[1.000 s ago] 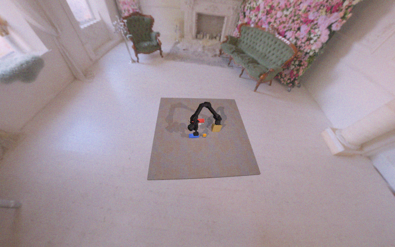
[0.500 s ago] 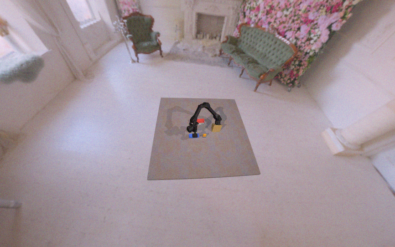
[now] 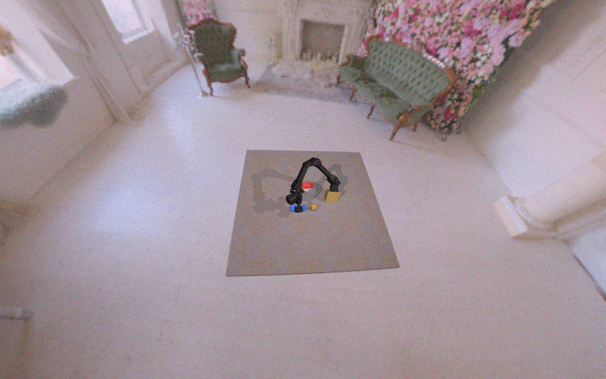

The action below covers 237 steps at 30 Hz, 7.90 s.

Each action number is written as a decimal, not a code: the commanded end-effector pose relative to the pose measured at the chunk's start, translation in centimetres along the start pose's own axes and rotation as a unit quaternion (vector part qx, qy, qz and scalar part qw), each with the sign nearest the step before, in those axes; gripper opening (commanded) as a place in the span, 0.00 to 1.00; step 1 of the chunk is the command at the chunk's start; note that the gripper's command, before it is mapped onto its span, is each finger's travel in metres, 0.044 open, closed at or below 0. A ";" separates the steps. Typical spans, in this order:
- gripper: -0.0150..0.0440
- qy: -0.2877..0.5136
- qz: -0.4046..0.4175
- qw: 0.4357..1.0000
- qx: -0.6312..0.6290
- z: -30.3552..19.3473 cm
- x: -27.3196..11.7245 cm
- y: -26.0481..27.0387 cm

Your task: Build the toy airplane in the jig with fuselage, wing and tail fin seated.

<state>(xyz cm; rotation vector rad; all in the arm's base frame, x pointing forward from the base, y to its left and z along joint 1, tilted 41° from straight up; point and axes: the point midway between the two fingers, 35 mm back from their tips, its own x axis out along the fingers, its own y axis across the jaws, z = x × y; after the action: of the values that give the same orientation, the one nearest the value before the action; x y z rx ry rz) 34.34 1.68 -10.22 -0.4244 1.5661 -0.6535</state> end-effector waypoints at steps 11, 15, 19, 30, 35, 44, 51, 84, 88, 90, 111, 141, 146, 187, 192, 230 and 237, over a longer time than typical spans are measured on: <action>1.00 0.003 -0.005 1.000 -0.005 -0.4 2.4 -0.2; 1.00 0.003 -0.005 1.000 -0.005 -0.4 3.0 -0.2; 0.87 0.003 -0.005 1.000 -0.005 -0.4 3.0 -0.2; 0.54 0.003 -0.005 1.000 -0.005 -0.4 3.0 -0.2; 0.39 0.003 -0.005 1.000 -0.005 -0.4 2.8 -0.2; 0.25 0.003 -0.003 1.000 -0.005 0.0 0.2 0.1; 0.25 0.003 -0.002 1.000 -0.005 0.2 -2.0 0.2; 0.25 0.004 0.001 0.999 0.045 0.0 -9.7 -1.8; 0.25 0.004 0.003 0.997 0.082 0.2 -9.6 -3.1; 0.25 0.004 0.004 0.995 0.100 0.3 -9.5 -3.8; 0.25 0.006 0.010 0.957 0.290 0.2 -8.5 -10.8; 0.25 0.005 0.003 0.836 0.548 -2.7 -6.7 -20.0; 0.25 0.003 0.000 0.809 0.588 -3.4 -6.4 -21.4; 0.58 -0.003 -0.011 0.713 0.701 -6.1 -5.4 -25.3; 0.58 -0.003 -0.011 0.713 0.701 -6.1 -5.4 -25.3; 0.58 -0.004 -0.012 0.713 0.701 -6.2 -1.3 -25.4; 0.58 -0.004 -0.012 0.713 0.701 -6.3 -1.2 -25.4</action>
<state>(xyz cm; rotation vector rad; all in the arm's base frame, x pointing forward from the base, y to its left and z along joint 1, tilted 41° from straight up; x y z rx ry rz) 25.67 -15.90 7.13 0.7213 0.6582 -1.6104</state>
